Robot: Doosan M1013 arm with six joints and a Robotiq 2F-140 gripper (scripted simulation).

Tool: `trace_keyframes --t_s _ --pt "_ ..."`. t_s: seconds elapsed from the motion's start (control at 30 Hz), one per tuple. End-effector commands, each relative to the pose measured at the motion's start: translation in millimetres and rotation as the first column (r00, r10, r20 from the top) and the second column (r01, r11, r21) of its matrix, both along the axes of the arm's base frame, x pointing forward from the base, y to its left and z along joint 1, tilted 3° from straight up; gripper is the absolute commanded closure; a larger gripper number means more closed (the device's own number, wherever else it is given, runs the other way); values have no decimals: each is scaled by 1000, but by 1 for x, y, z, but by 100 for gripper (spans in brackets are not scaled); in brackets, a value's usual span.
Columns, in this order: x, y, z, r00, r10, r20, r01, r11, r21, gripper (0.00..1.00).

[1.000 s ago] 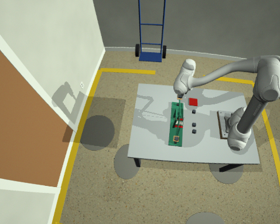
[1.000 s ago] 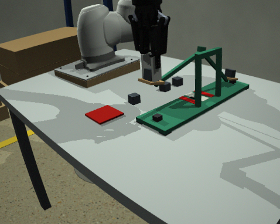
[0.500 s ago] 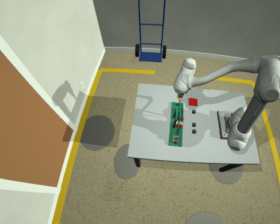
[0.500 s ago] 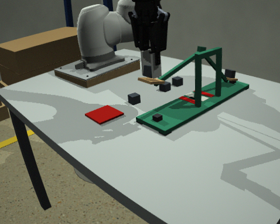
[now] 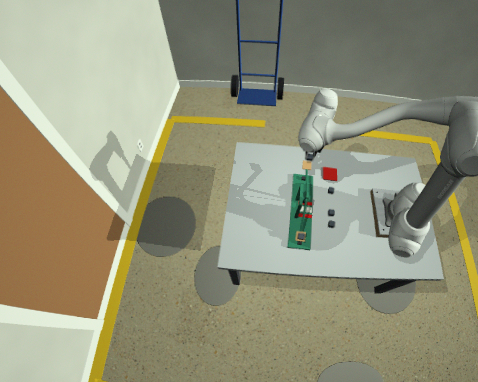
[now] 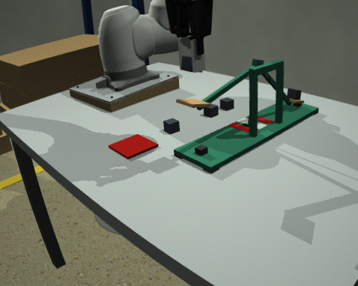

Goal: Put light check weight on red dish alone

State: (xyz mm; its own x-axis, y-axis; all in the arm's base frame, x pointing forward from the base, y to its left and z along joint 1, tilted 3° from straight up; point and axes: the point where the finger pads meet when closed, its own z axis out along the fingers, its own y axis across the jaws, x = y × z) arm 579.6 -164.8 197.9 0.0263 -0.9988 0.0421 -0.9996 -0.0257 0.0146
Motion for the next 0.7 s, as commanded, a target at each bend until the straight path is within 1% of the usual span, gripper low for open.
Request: trace_keyframes --t_s 0.0,0.43,0.53,0.67 --pt "0 0 4 1000 0 0 0 1000 0 76" --pt "-1 0 4 1000 0 0 0 1000 0 76" --pt "-10 0 4 1000 -1 0 1 1000 0 76" --pt "-37 -1 4 1000 -1 0 1 1000 0 76"
